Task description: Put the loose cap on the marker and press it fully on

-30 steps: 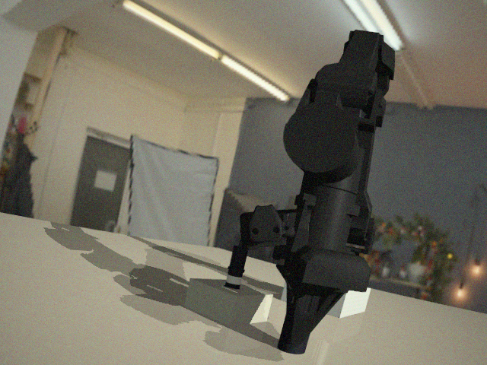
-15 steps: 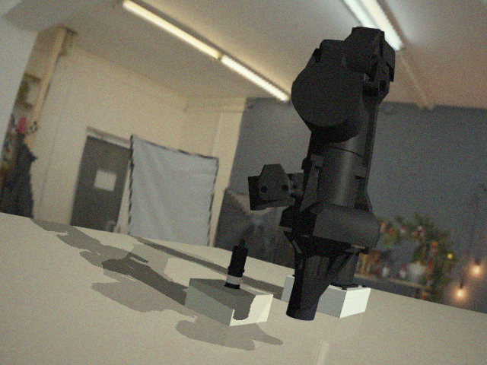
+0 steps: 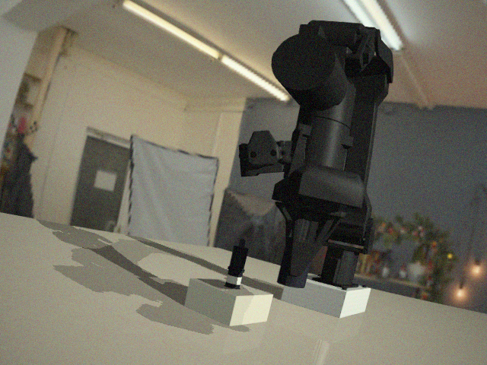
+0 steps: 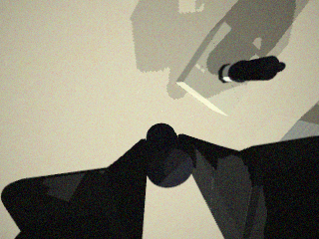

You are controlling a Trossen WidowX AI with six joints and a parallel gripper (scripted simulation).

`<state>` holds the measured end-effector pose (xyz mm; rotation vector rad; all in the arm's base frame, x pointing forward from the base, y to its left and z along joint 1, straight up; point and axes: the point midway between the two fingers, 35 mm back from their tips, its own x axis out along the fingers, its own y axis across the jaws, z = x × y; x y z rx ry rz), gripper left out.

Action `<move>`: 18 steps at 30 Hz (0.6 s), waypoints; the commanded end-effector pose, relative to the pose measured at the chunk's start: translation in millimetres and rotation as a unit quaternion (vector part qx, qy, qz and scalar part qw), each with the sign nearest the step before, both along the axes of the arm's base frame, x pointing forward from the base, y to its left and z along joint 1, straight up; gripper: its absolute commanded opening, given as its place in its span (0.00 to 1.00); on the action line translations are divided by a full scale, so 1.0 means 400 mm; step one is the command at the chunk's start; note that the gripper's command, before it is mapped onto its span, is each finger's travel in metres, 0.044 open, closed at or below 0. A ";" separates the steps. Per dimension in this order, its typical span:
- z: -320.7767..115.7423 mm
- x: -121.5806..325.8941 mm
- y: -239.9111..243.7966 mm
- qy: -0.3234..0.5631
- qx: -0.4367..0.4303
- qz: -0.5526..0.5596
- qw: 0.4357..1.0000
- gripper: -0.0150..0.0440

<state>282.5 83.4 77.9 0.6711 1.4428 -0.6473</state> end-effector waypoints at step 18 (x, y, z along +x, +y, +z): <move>0.080 -0.032 -0.162 -0.002 0.000 0.002 1.000 0.25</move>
